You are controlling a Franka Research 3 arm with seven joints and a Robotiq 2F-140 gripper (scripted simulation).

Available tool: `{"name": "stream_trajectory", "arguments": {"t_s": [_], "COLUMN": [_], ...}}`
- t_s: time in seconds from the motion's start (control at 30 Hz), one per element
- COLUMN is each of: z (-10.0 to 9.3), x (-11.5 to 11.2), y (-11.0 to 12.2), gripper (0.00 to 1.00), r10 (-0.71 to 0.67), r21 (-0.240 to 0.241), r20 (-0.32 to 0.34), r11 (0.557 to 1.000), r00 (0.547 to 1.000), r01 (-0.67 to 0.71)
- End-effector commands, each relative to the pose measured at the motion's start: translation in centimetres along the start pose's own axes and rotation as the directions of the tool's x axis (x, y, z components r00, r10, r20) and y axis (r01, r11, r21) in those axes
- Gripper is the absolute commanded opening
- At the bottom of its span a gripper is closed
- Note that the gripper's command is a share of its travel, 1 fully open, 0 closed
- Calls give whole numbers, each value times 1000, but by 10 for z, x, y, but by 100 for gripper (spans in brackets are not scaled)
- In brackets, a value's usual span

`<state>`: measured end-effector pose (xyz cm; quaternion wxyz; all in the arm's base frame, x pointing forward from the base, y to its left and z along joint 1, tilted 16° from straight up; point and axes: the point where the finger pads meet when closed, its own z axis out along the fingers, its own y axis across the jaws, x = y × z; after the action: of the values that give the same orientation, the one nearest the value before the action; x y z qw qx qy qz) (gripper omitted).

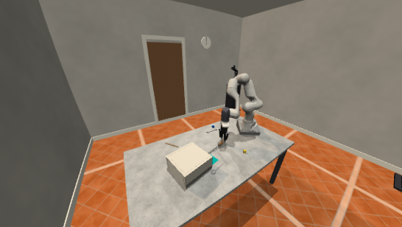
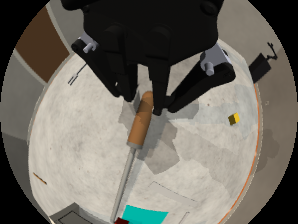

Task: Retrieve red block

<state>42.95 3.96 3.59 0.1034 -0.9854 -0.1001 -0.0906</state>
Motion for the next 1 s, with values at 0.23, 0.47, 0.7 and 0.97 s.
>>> {"name": "stream_trajectory", "arguments": {"t_s": [0.23,0.47,0.7,0.97], "z": [0,0,0,0], "x": [-10,-12,-13,-13], "y": [-1,-1,-1,-1], "gripper": [0,0,0,0], "r10": [-2,-2,-2,-2], "r21": [-2,-2,-2,-2], "r20": [0,0,0,0], "r11": [1000,1000,1000,1000], "r00": [1000,1000,1000,1000], "r01": [2,2,2,2]}}
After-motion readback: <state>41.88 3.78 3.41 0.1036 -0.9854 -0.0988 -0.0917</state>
